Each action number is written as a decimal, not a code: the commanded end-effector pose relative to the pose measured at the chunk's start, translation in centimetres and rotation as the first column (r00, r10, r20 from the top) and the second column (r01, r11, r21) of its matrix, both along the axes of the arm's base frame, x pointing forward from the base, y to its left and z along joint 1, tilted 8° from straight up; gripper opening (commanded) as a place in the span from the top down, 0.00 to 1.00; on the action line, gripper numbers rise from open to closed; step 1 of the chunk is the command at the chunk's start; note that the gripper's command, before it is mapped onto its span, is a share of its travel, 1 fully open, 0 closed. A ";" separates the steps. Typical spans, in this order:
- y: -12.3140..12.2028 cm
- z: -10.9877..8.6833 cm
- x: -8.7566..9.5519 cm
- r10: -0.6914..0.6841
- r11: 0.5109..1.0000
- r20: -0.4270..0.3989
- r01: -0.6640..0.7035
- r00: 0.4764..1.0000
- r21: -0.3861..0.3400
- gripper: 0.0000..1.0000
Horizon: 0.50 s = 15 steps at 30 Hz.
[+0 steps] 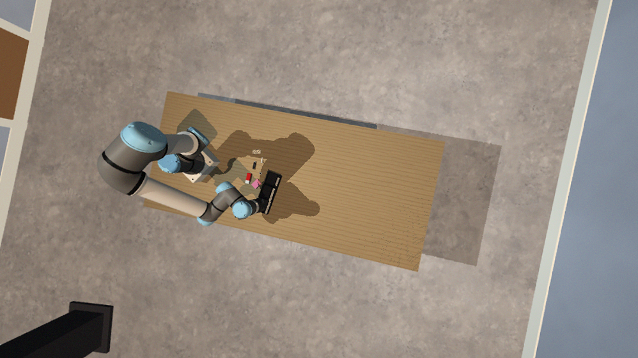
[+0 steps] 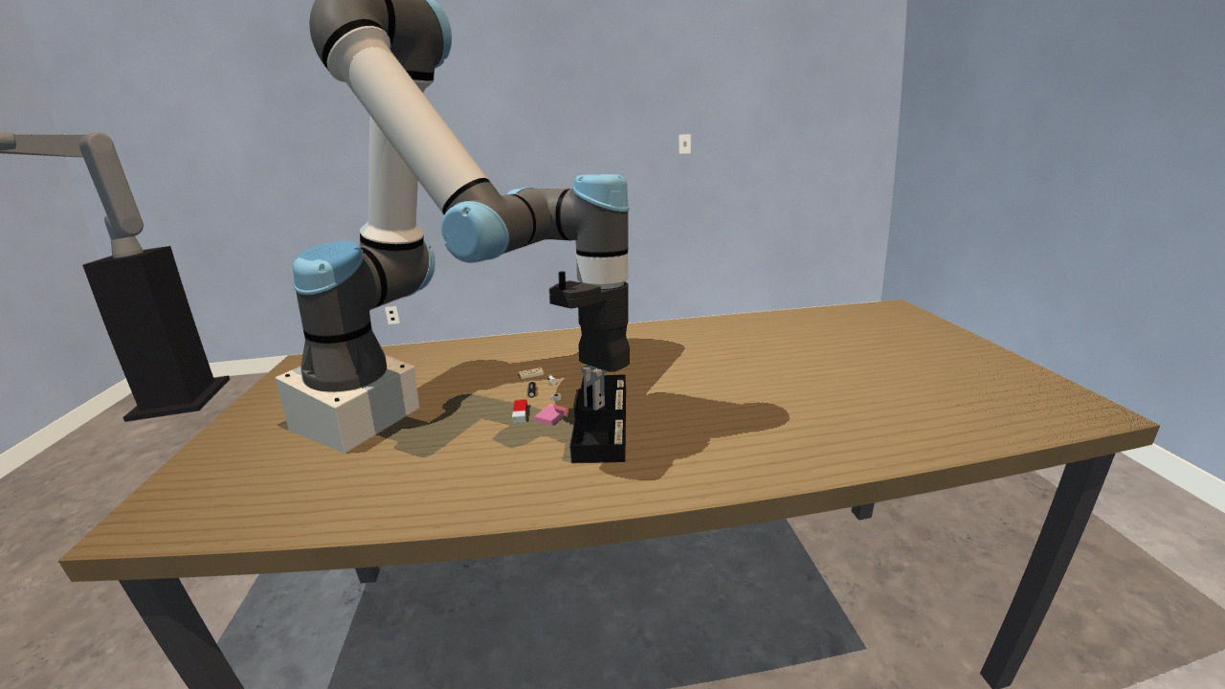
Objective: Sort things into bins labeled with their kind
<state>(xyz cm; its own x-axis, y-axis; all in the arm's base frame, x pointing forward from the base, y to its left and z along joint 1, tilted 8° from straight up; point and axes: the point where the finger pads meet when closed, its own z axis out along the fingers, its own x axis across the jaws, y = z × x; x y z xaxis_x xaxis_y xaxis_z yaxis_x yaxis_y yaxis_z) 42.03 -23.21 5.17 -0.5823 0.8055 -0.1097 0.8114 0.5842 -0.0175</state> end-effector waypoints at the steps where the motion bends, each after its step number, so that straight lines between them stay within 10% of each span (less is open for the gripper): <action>1: -0.8 0.1 0.7 0.116 0.993 -0.004 -0.116 0.993 -0.009 0.69; 15: -0.8 0.1 0.7 0.413 0.910 -0.041 -0.414 0.910 -0.027 0.69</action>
<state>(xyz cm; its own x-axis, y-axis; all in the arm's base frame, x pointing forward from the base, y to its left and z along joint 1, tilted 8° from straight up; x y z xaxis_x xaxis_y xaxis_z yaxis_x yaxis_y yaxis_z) 42.72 -24.01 5.16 -0.7911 0.6019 -0.1092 0.6093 0.7912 -0.0532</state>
